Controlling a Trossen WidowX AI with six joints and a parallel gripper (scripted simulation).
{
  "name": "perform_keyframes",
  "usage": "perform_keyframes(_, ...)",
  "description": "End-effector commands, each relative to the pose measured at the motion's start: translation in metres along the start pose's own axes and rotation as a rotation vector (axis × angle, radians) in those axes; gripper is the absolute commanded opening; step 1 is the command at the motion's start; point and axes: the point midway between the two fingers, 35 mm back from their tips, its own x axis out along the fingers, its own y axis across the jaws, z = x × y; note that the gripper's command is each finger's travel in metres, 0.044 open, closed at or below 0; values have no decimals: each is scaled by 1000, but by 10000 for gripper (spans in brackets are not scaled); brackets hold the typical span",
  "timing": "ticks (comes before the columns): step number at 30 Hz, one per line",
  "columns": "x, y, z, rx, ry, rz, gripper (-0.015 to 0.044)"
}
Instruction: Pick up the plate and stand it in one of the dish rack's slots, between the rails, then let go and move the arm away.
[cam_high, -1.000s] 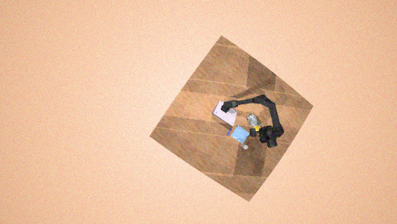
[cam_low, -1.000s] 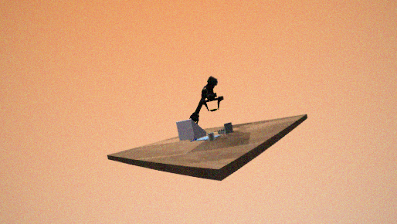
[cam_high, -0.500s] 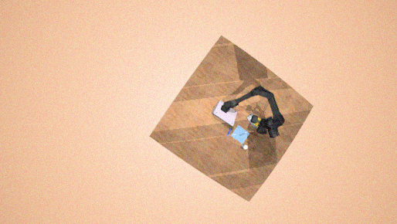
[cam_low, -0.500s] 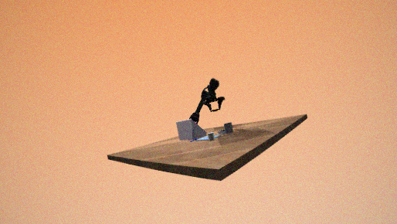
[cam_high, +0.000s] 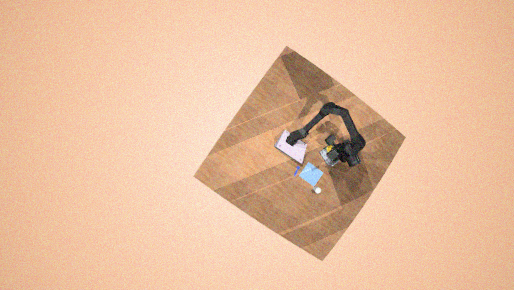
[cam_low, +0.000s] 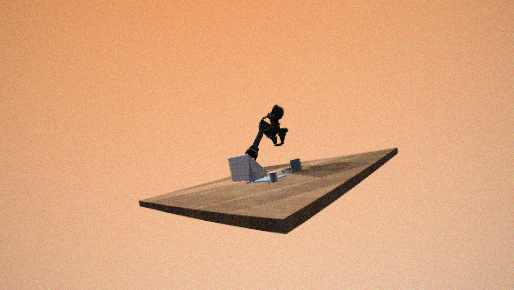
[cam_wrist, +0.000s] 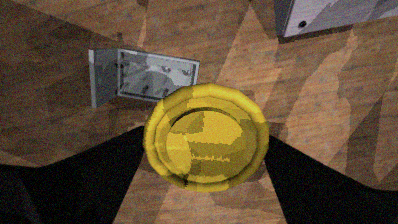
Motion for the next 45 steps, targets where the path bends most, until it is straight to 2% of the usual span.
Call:
perform_keyframes(1,3,-10,-6,101,5,-3,0)
perform_keyframes(10,6,-10,-5,86,-11,-5,0)
perform_keyframes(28,65,-2,28,-296,-424,22,0)
perform_keyframes(45,100,16,38,-633,-754,158,0)
